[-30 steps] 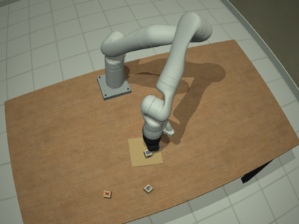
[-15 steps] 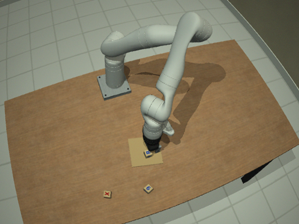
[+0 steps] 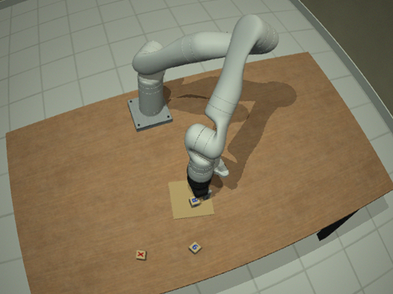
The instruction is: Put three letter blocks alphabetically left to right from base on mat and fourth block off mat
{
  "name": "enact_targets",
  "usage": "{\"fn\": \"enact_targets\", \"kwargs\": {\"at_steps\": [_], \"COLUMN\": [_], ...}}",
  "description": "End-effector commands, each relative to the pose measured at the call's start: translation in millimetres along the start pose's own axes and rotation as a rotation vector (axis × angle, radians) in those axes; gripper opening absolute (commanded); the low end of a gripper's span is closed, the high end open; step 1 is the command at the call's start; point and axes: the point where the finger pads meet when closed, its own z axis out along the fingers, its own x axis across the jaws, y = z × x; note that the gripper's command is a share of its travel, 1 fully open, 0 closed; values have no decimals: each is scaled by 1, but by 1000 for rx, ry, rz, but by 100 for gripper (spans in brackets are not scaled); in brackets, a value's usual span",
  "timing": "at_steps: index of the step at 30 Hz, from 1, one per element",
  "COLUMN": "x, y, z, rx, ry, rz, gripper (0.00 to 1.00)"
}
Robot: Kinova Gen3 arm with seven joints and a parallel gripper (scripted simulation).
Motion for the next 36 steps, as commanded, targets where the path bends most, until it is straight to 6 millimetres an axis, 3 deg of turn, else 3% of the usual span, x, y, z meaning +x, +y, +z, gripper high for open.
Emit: {"fn": "enact_targets", "kwargs": {"at_steps": [1,11,19,24,25,36], "x": [2,2,2,2,2,2], "y": [-2,-2,-2,-1,-1,-1], "z": [-9,-60,-82,-85,-85,-85], "rx": [3,3,3,3,3,3], "ry": [7,7,7,7,7,7], "rz": [-2,-2,-2,-2,-2,-2], "gripper": [87,87,87,87,100,100]}}
